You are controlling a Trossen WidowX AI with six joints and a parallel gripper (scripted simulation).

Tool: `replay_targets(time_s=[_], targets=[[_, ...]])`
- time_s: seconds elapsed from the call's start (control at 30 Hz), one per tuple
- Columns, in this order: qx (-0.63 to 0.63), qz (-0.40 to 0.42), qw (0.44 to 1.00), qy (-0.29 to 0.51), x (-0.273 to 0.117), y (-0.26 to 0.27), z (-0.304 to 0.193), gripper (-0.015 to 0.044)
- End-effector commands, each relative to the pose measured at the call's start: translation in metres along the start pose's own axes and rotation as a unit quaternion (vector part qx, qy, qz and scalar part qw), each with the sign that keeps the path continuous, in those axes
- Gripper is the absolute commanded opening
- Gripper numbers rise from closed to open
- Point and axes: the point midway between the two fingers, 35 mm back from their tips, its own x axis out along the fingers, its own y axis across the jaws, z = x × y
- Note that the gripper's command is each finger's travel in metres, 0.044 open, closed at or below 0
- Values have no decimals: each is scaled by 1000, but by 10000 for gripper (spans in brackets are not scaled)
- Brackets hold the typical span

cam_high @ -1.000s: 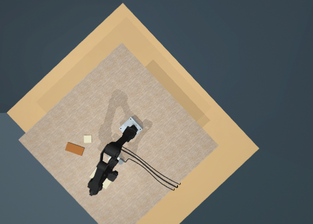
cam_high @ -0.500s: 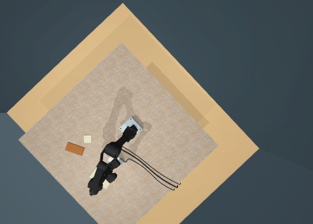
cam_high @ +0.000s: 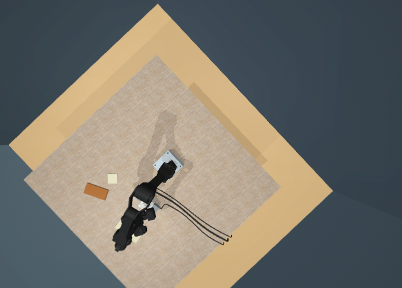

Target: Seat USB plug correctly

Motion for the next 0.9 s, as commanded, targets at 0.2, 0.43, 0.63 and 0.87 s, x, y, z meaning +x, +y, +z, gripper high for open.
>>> replay_targets(time_s=[0.2,0.43,0.63,0.87], targets=[[129,0,992,0,0,0,0,0],[219,0,976,0,0,0,0,0],[295,0,956,0,0,0,0,0],[381,0,925,0,0,0,0,0]])
